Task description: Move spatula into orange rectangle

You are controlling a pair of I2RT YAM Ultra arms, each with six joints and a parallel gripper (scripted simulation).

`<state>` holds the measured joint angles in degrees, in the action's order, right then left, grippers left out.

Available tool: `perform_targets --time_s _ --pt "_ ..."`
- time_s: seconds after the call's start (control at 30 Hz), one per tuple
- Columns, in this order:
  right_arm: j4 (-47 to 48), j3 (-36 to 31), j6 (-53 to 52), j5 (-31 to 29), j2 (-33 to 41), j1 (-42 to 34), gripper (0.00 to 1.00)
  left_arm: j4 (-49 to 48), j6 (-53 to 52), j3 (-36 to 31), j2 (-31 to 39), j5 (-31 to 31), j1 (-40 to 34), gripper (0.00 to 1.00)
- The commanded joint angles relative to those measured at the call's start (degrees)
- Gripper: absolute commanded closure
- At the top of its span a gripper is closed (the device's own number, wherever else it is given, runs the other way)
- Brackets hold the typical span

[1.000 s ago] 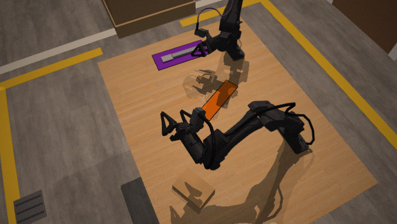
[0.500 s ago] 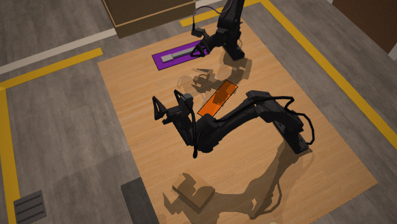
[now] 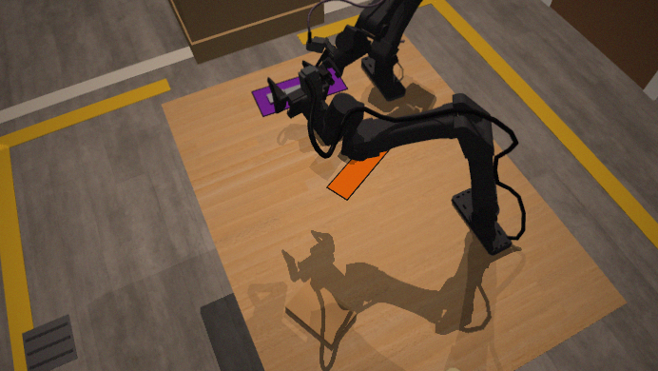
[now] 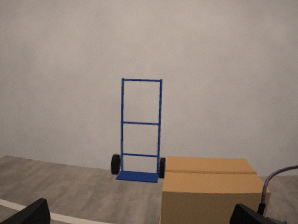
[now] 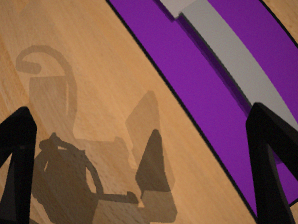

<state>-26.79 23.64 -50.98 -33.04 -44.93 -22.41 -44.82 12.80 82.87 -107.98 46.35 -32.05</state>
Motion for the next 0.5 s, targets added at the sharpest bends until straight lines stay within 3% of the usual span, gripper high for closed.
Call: perform_targets --time_s 0.0,0.1,0.17,0.47 --pt "2.9 -0.3 11.1 5.7 2.4 4.1 0.0 14.8 -5.6 -2.0 5.7 -10.7 -4.4 0.0" --pt "3.3 0.3 16.0 9.3 3.4 8.1 0.0 22.5 -7.9 -3.2 9.2 -15.9 -8.5 0.0" --pt "3.3 0.3 16.0 9.3 3.4 8.1 0.0 22.5 -7.9 -3.2 9.2 -15.9 -8.5 0.0" --pt "4.3 2.1 34.4 22.1 2.6 21.5 0.0 45.5 -13.9 -8.3 19.4 -32.9 -22.0 0.0"
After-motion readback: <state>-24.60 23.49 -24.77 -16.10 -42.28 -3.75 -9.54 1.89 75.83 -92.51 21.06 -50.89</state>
